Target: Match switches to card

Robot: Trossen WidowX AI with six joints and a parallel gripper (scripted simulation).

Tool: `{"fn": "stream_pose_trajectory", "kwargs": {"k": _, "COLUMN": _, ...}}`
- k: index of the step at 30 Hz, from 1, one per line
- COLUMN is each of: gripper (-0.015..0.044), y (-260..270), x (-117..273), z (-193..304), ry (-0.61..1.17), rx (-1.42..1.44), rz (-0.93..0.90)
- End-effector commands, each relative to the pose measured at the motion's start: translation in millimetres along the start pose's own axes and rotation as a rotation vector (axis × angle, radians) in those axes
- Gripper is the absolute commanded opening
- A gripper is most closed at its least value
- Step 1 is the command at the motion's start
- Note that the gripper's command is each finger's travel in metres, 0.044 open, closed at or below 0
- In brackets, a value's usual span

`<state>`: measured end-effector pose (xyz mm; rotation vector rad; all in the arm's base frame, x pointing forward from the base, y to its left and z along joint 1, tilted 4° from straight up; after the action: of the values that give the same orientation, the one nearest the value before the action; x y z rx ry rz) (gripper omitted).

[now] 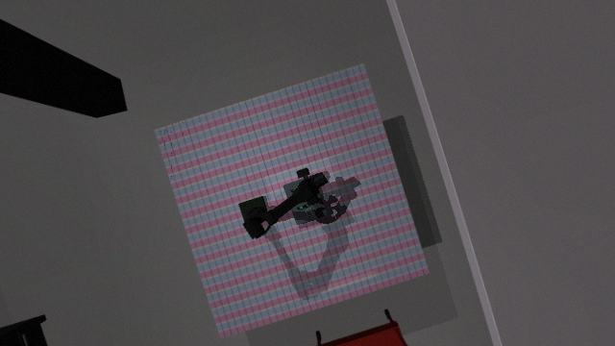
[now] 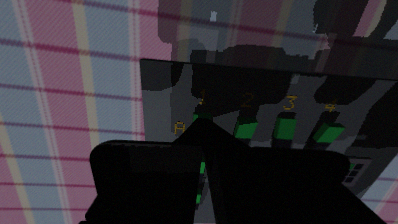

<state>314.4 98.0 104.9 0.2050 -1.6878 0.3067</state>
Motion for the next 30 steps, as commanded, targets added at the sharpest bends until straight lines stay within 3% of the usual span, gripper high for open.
{"fn": "stream_pose_trajectory", "kwargs": {"k": 1, "gripper": 0.0000, "y": 0, "x": -1, "z": 1, "ry": 0.003, "rx": 0.004, "rz": -0.002}}
{"fn": "stream_pose_trajectory", "kwargs": {"k": 8, "gripper": 0.0000, "y": 1, "x": 64, "z": 3, "ry": -0.022, "rx": 0.004, "rz": 0.002}}
{"fn": "stream_pose_trajectory", "kwargs": {"k": 18, "gripper": 0.0000, "y": -33, "x": 64, "z": 10, "ry": -0.022, "rx": 0.005, "rz": 0.006}}
{"fn": "stream_pose_trajectory", "kwargs": {"k": 22, "gripper": 0.0000, "y": -34, "x": 32, "z": 8, "ry": 0.001, "rx": 0.005, "rz": 0.001}}
{"fn": "stream_pose_trajectory", "kwargs": {"k": 30, "gripper": 0.0000, "y": -34, "x": 20, "z": 8, "ry": 0.003, "rx": 0.005, "rz": 0.001}}
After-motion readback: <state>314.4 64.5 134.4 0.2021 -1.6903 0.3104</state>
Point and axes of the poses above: the point midway between the two fingers, 35 mm back from their tips, its own x axis back along the fingers, its own y axis across the jaws, z = x × y, the point moved 2 cm from there along x, back along the fingers, and after that the axes turned 12 degrees about x, right-handed, at the moved point
